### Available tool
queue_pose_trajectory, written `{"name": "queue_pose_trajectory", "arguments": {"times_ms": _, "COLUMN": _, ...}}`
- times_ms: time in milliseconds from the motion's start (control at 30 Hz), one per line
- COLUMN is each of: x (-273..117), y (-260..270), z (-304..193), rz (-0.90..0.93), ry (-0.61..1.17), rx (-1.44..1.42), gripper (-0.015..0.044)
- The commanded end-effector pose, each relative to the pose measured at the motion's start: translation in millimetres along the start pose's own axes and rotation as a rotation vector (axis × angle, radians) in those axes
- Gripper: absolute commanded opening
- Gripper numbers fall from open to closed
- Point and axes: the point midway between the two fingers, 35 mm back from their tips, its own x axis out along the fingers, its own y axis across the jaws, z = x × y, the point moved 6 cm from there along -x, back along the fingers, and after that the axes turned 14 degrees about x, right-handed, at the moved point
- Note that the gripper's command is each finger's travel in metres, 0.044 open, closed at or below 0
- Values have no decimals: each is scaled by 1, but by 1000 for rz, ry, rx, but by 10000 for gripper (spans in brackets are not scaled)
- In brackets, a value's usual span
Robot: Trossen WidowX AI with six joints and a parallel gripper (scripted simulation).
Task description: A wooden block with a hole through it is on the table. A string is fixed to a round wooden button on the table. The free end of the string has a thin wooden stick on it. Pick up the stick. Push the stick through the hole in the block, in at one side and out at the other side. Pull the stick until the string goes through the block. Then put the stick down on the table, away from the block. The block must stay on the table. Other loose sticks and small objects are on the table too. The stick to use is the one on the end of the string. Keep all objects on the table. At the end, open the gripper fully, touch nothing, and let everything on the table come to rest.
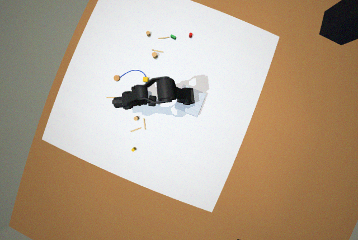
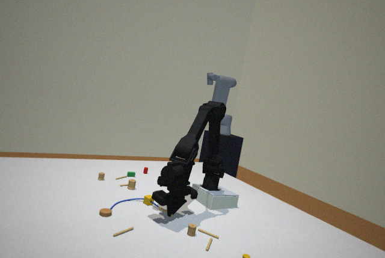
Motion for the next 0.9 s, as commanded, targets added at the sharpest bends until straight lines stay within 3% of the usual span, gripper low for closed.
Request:
{"name": "queue_pose_trajectory", "arguments": {"times_ms": 0, "x": 2, "y": 0, "z": -5, "rz": -1, "ry": 14, "rx": -1, "gripper": 0}}
{"name": "queue_pose_trajectory", "arguments": {"times_ms": 67, "x": 2, "y": 0, "z": -5, "rz": -1, "ry": 14, "rx": -1, "gripper": 0}}
{"name": "queue_pose_trajectory", "arguments": {"times_ms": 333, "x": -10, "y": 2, "z": 1, "rz": 2, "ry": 0, "rx": 0, "gripper": 210}}
{"name": "queue_pose_trajectory", "arguments": {"times_ms": 500, "x": -77, "y": 5, "z": 9, "rz": 12, "ry": 2, "rx": 2, "gripper": 210}}
{"name": "queue_pose_trajectory", "arguments": {"times_ms": 700, "x": -80, "y": 5, "z": 10, "rz": 13, "ry": 2, "rx": 2, "gripper": 210}}
{"name": "queue_pose_trajectory", "arguments": {"times_ms": 867, "x": -76, "y": 7, "z": 9, "rz": 26, "ry": 7, "rx": 1, "gripper": 341}}
